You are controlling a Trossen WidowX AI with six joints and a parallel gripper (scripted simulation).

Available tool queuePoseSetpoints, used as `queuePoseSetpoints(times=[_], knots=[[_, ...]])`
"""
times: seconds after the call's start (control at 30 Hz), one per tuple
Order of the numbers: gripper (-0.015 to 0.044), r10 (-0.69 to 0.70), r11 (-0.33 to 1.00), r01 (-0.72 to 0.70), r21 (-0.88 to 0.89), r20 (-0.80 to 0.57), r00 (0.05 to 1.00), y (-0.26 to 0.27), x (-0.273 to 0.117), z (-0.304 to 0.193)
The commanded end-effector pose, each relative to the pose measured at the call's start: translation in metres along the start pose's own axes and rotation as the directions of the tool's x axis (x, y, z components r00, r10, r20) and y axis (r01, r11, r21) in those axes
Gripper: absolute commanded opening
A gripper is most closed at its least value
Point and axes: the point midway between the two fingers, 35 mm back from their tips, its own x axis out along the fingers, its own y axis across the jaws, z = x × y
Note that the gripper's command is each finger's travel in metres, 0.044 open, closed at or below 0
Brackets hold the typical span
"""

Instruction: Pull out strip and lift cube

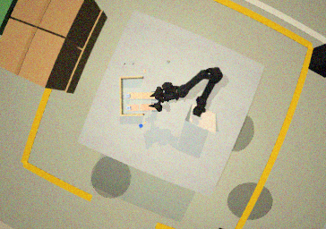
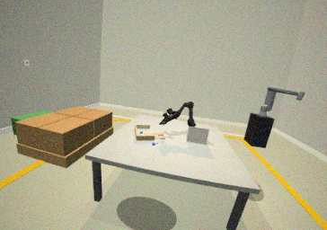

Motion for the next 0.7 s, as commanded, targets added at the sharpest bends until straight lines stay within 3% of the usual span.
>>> queuePoseSetpoints(times=[0.0,0.13,0.67], knots=[[0.04,-0.292,0.939,0.285,-0.194,-0.01,0.956,0.021,-0.033,0.012],[0.04,-0.458,0.839,0.452,-0.304,0.059,0.887,0.032,-0.065,0.022],[0.04,-0.465,0.832,0.461,-0.308,0.064,0.883,0.032,-0.067,0.022]])
